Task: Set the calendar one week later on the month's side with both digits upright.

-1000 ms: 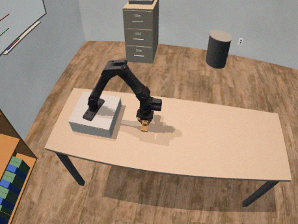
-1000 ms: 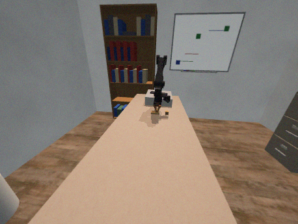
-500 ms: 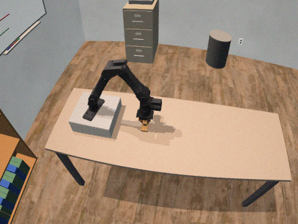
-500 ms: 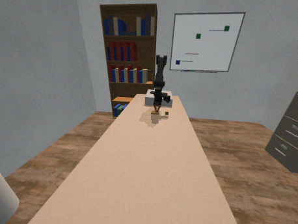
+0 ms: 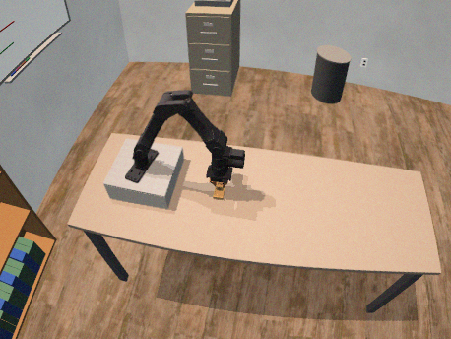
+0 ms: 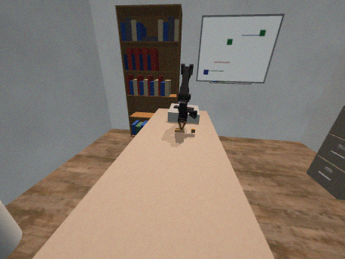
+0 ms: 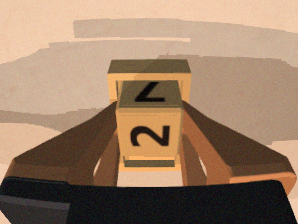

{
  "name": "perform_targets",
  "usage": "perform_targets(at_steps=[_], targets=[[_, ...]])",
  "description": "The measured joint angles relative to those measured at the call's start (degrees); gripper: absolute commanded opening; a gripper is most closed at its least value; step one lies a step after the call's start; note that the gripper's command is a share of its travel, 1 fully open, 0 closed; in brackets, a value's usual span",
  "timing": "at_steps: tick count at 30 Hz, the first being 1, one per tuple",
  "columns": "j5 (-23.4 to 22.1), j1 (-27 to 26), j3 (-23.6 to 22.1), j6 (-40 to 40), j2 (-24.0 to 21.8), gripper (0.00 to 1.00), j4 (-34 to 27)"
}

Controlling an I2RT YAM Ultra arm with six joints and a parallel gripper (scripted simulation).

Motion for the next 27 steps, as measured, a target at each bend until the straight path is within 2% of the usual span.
perform_targets(at_steps=[15,19,27], targets=[[0.00,-0.02,0.17,0.00,-0.74,0.26,-1.01],[0.00,-0.20,1.42,-0.11,-3.37,0.26,-4.46],[-0.04,-0.44,7.19,-0.39,-9.84,0.26,-13.11]])
